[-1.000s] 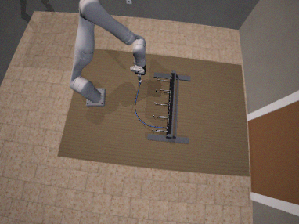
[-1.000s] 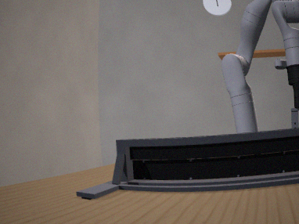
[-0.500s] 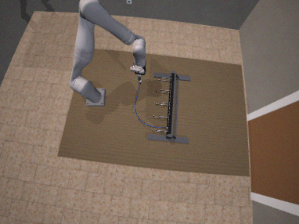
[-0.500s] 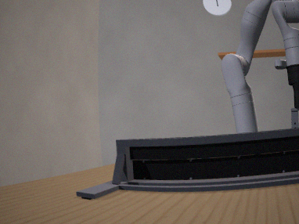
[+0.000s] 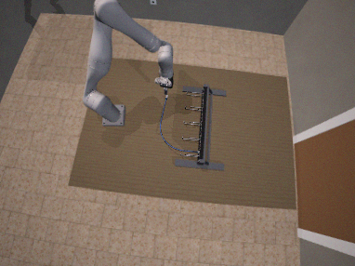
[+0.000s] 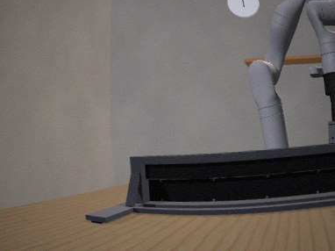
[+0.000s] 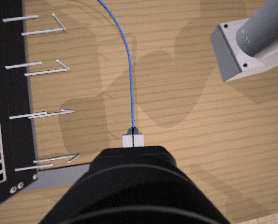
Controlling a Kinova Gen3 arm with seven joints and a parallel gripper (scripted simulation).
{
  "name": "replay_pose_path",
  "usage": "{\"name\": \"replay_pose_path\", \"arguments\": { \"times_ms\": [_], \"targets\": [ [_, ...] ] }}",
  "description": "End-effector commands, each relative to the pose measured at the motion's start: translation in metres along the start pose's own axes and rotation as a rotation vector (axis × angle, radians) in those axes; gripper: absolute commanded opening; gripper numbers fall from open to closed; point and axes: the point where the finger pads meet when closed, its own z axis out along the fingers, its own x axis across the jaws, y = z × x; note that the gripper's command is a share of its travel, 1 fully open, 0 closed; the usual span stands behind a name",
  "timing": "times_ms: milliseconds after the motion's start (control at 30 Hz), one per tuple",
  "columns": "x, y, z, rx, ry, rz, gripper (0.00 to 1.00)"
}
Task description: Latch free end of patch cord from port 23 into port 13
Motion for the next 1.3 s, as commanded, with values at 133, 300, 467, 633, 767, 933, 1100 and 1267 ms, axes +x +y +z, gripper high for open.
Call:
{"name": "replay_pose_path", "arguments": {
  "times_ms": [133,300,467,633,767,933,1100,1267],
  "targets": [
    [-0.0002,0.0025,0.0,0.0,-0.002,-0.005,0.73],
    [-0.0002,0.0025,0.0001,0.0,-0.002,-0.005,0.73],
    [-0.0002,0.0025,0.0,0.0,-0.002,-0.005,0.73],
    [-0.0002,0.0025,0.0,0.0,-0.002,-0.005,0.73],
    [-0.0002,0.0025,0.0,0.0,-0.002,-0.005,0.73],
    [-0.0002,0.0025,0.0,0.0,-0.002,-0.004,0.73],
    [-0.0002,0.0025,0.0,0.0,-0.002,-0.004,0.73],
    [-0.0002,0.0025,0.0001,0.0,-0.002,-0.004,0.73]
  ]
}}
